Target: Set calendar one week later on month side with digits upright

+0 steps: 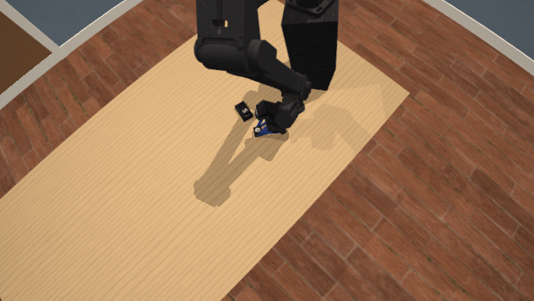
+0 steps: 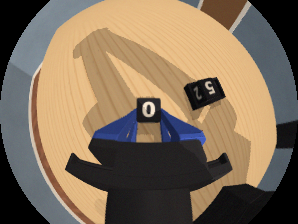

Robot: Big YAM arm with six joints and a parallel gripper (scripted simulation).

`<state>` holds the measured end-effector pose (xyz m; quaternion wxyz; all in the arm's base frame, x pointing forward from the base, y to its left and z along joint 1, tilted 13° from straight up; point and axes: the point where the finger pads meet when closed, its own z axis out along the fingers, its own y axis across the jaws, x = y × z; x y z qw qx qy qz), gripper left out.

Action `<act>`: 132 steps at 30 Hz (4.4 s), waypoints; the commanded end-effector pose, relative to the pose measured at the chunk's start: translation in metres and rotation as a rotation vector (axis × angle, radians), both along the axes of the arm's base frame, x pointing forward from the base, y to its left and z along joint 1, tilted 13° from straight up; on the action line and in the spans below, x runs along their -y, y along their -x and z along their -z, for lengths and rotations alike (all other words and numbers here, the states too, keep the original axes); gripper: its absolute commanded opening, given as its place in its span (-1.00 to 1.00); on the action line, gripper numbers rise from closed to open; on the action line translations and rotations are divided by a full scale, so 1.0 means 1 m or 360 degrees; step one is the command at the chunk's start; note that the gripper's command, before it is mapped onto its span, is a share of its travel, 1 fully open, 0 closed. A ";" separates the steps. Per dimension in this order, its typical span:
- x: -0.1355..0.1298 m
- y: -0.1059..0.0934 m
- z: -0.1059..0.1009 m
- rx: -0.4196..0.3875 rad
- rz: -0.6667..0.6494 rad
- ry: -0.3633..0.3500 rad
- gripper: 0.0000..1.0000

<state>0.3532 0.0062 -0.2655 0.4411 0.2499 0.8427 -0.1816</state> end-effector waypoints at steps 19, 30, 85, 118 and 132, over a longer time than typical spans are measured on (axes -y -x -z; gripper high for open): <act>0.005 0.002 0.001 -0.0002 0.0008 0.0007 -0.47; 0.003 0.002 -0.003 0.0000 0.0006 0.0005 -0.47; -0.011 0.002 -0.077 -0.0308 0.0055 -0.0263 -0.47; -0.008 -0.011 -0.082 -0.0968 0.0095 -0.0733 -0.47; -0.005 -0.002 -0.069 -0.1319 0.0139 -0.0940 -0.47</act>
